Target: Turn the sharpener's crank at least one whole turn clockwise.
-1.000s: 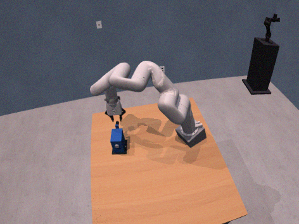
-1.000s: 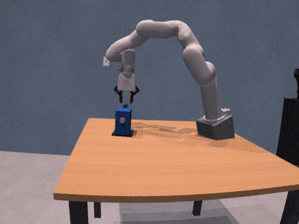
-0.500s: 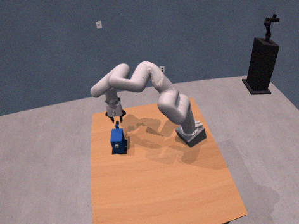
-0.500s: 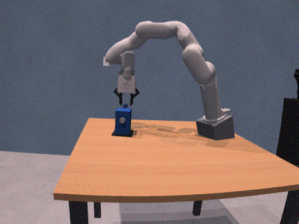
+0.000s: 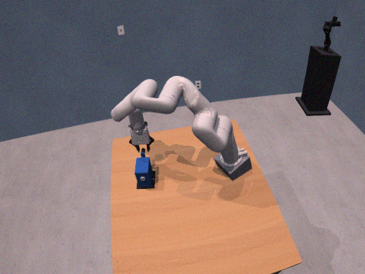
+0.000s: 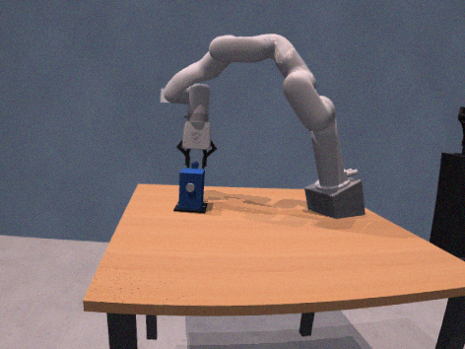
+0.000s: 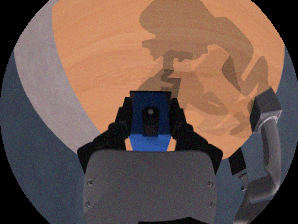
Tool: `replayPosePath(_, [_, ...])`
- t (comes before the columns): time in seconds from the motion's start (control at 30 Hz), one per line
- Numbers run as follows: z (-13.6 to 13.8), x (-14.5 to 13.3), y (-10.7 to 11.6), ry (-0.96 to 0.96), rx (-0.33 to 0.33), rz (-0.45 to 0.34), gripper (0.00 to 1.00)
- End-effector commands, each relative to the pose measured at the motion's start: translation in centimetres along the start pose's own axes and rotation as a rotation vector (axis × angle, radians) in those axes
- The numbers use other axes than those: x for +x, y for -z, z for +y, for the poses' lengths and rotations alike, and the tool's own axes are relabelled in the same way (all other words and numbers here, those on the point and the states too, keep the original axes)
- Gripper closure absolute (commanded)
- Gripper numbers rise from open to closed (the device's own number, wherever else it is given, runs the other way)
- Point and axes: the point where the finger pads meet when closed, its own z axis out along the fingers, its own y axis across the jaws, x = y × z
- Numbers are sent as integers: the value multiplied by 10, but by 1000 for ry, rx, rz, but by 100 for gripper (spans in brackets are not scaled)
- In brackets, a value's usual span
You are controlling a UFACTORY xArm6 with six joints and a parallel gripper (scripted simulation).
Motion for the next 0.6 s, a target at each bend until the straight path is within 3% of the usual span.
replayPosePath(0.0, [-1,0,-3,1,3,1,46])
replayPosePath(0.57, [-1,0,-6,1,3,1,46])
